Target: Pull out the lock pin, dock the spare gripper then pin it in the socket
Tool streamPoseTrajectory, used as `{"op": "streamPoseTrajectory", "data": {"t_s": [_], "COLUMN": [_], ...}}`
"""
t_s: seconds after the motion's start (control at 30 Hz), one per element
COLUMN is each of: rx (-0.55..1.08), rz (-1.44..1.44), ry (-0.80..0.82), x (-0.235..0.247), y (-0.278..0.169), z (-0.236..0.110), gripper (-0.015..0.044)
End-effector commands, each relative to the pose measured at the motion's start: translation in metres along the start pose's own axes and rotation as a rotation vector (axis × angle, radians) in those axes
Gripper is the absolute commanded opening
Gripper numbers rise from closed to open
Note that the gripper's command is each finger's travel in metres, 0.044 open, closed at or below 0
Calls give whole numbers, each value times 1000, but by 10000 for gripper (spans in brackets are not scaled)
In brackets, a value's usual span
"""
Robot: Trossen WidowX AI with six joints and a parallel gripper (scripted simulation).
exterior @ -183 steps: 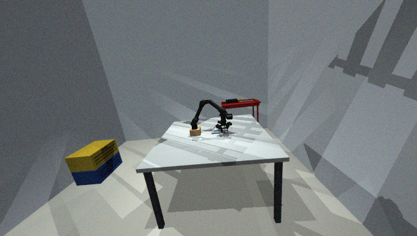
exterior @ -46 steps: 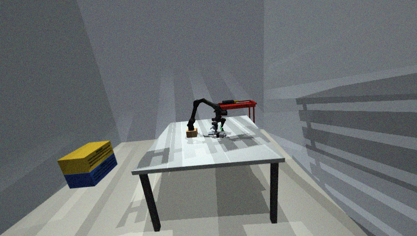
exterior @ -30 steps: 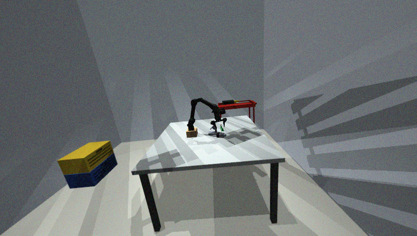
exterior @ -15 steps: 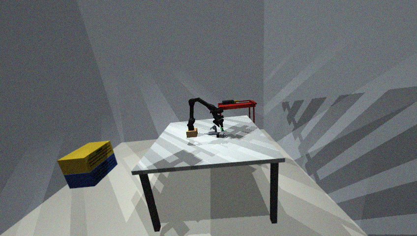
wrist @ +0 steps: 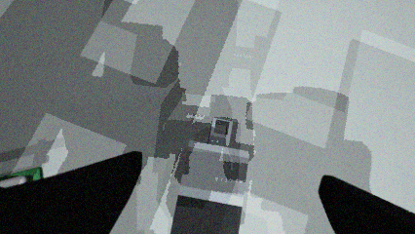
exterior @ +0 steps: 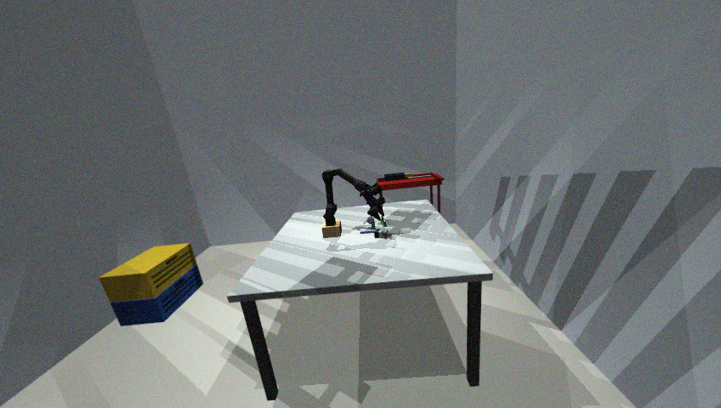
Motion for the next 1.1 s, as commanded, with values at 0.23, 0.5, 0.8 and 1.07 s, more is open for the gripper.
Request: {"op": "streamPoseTrajectory", "data": {"t_s": [0.23,0.5,0.8,1.07], "rx": [-12,-13,-13,-13], "rz": [52,73,73,73], "ry": [-3,5,5,5], "x": [0,1,2,3], "y": [-8,-36,-40,-46], "z": [16,59,69,81], "gripper": [440,440,440,440]}}
Point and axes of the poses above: the point midway between the two fingers, 35 mm back from their tips, its own z axis out along the fingers, its own x axis across the jaws, y = z × x, the point moved 5 cm from there along -z, back along the fingers, and after that the axes turned 1 degree about -z, right-handed, at the moved point
